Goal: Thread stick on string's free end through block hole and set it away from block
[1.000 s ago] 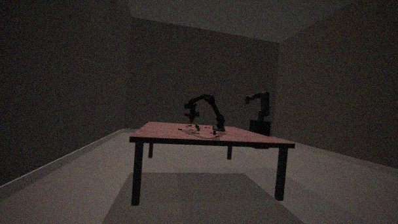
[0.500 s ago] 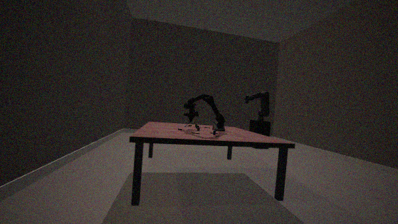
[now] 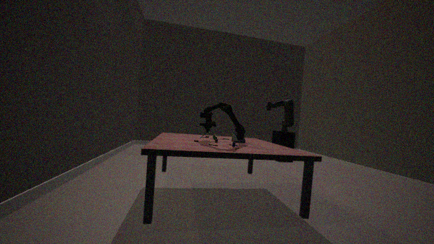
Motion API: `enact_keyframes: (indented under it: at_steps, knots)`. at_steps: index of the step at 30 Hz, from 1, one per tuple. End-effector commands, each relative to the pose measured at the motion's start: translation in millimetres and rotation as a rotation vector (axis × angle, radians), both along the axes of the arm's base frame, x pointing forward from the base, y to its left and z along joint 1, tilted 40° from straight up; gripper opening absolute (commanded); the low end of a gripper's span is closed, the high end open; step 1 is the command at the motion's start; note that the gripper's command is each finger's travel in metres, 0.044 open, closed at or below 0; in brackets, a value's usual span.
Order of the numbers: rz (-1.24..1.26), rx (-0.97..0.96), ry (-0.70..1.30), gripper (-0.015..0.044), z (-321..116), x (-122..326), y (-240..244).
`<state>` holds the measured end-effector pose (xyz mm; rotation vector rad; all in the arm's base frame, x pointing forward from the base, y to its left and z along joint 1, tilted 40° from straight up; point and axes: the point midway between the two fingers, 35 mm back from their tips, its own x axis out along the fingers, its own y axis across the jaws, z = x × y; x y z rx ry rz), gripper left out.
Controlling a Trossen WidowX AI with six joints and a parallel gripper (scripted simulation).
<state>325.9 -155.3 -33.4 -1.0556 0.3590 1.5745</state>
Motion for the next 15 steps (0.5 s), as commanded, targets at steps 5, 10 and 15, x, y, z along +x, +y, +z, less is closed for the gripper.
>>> enact_keyframes:
  at_steps: [5, 10, 15]
  knots:
    - [-0.013, 0.001, 0.017, 0.0, -7.2, 1.0, -8.4]
    - [-0.02, 0.0, 0.023, 0.0, -10.8, 1.9, -13.9]
    - [-0.028, 0.0, 0.028, 0.0, -14.6, 2.6, -19.3]
